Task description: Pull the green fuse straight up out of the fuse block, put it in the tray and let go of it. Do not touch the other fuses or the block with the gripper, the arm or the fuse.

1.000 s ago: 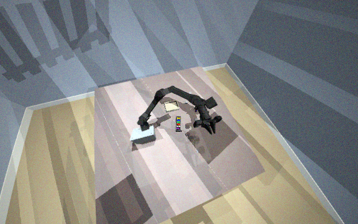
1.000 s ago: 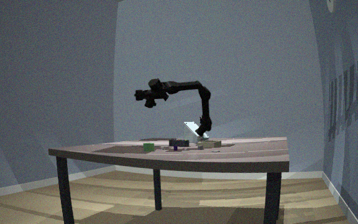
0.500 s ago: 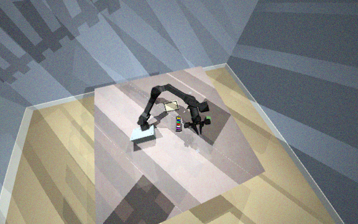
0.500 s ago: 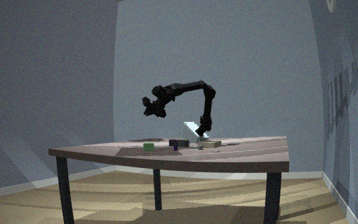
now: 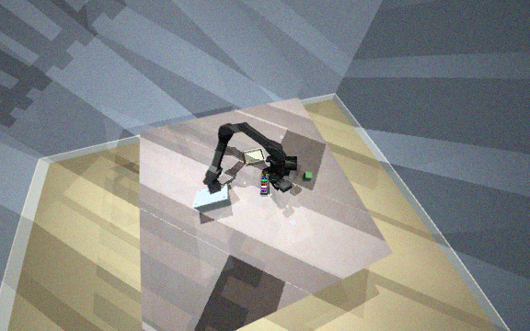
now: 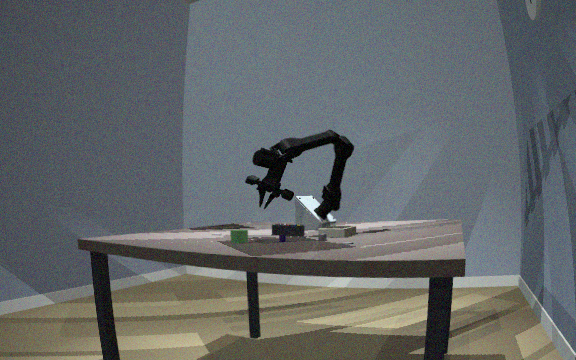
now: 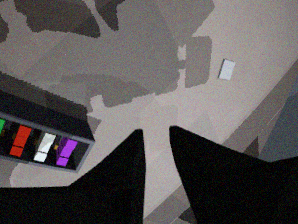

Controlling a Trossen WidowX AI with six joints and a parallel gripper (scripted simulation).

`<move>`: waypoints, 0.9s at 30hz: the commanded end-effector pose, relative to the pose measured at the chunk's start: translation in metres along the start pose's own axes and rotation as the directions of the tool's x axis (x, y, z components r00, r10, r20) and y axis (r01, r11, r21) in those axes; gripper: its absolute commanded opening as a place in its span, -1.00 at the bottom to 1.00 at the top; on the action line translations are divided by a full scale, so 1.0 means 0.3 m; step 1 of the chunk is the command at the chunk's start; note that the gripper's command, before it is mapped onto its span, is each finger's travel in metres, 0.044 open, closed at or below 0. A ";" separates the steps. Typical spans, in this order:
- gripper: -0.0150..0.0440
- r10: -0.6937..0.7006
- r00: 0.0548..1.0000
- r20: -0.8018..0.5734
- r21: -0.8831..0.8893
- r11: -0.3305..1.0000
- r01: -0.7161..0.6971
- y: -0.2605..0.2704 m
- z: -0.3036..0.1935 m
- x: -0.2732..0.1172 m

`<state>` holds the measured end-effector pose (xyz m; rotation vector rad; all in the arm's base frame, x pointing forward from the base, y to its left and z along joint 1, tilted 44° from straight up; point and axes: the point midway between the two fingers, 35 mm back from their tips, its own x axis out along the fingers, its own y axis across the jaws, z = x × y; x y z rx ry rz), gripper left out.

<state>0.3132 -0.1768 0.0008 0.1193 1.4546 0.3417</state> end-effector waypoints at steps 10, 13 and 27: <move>-0.24 0.404 0.903 0.145 0.594 0.694 -0.406 0.305 -0.040 -0.015; -0.24 0.404 0.903 0.145 0.594 0.694 -0.406 0.309 -0.038 -0.017; -0.24 0.404 0.903 0.145 0.594 0.694 -0.406 0.321 -0.032 0.003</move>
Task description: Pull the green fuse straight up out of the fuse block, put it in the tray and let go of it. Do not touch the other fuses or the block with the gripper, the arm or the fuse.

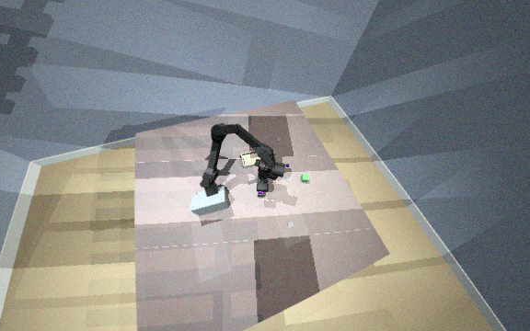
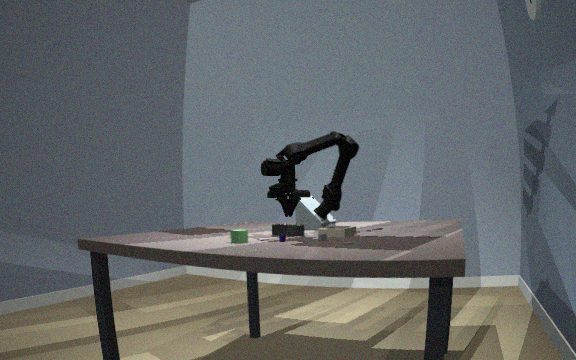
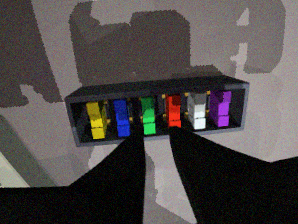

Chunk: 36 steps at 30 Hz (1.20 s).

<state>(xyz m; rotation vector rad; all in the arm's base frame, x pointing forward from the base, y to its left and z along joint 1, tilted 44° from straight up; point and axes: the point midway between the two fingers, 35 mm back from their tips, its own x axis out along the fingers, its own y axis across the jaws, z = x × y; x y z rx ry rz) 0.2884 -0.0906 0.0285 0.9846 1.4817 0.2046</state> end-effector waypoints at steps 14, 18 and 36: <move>-0.24 0.007 1.000 -0.003 0.004 1.000 -0.007 0.005 -0.003 0.061; -0.24 0.007 1.000 -0.003 0.004 1.000 -0.007 0.006 -0.003 0.074; -0.24 0.008 1.000 -0.003 0.004 1.000 -0.007 0.008 -0.005 0.094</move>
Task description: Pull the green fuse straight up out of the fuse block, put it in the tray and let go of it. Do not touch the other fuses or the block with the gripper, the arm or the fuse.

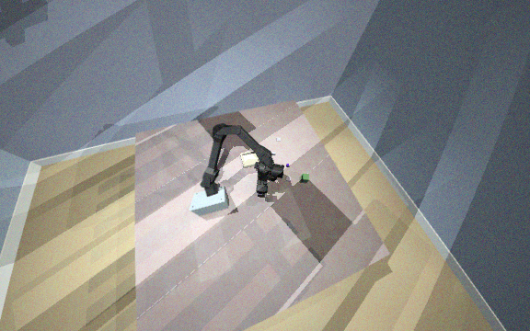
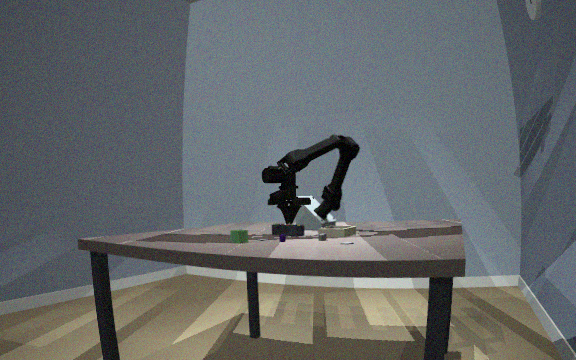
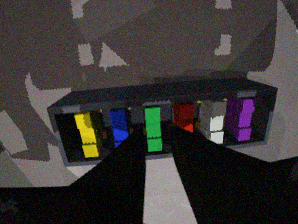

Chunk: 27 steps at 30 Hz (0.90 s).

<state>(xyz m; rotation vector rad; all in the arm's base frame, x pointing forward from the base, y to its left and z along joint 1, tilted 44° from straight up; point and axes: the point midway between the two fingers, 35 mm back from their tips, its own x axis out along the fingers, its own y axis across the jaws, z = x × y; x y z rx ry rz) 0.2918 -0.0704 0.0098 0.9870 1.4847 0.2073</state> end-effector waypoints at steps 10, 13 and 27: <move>-0.24 0.006 1.000 0.001 0.003 1.000 -0.006 0.003 0.001 0.025; -0.24 0.006 1.000 0.001 0.003 1.000 -0.006 0.003 0.001 0.034; -0.38 0.001 1.000 0.001 0.000 1.000 -0.001 0.000 0.001 0.032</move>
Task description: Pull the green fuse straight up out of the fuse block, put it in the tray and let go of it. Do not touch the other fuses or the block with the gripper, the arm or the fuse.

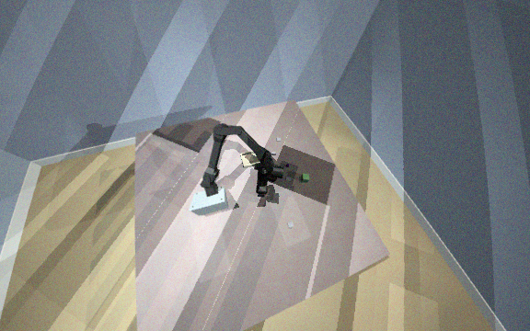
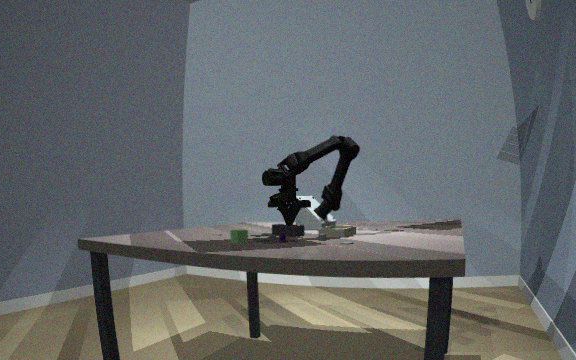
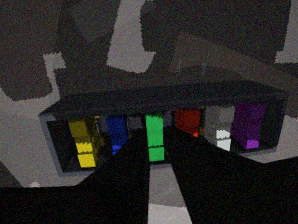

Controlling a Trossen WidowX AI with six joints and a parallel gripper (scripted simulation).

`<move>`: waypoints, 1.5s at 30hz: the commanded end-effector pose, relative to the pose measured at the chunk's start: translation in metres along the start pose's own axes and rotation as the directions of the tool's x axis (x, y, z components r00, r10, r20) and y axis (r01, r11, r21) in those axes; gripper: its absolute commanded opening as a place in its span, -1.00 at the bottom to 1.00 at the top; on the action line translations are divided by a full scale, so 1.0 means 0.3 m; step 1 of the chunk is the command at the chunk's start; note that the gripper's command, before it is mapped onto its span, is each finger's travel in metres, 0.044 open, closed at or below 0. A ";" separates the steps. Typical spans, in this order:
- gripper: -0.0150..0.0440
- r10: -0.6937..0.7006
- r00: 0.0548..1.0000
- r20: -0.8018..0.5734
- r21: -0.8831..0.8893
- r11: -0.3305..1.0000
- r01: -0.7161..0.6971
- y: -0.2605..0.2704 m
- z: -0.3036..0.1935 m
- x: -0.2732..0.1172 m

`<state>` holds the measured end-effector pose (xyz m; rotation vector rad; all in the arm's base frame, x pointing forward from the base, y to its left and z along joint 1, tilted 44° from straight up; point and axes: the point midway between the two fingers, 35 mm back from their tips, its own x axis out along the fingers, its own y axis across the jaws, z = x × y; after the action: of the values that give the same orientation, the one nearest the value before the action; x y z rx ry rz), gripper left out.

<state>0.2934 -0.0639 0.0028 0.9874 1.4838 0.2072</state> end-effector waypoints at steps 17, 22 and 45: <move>-0.49 0.000 1.000 0.000 0.000 1.000 0.000 0.000 0.001 -0.014; -0.49 0.000 1.000 0.000 0.000 1.000 0.000 0.000 0.002 -0.022; -0.49 0.001 1.000 0.001 0.001 1.000 -0.001 -0.001 0.003 -0.060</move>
<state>0.2923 -0.0749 0.0145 0.9961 1.4794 0.2071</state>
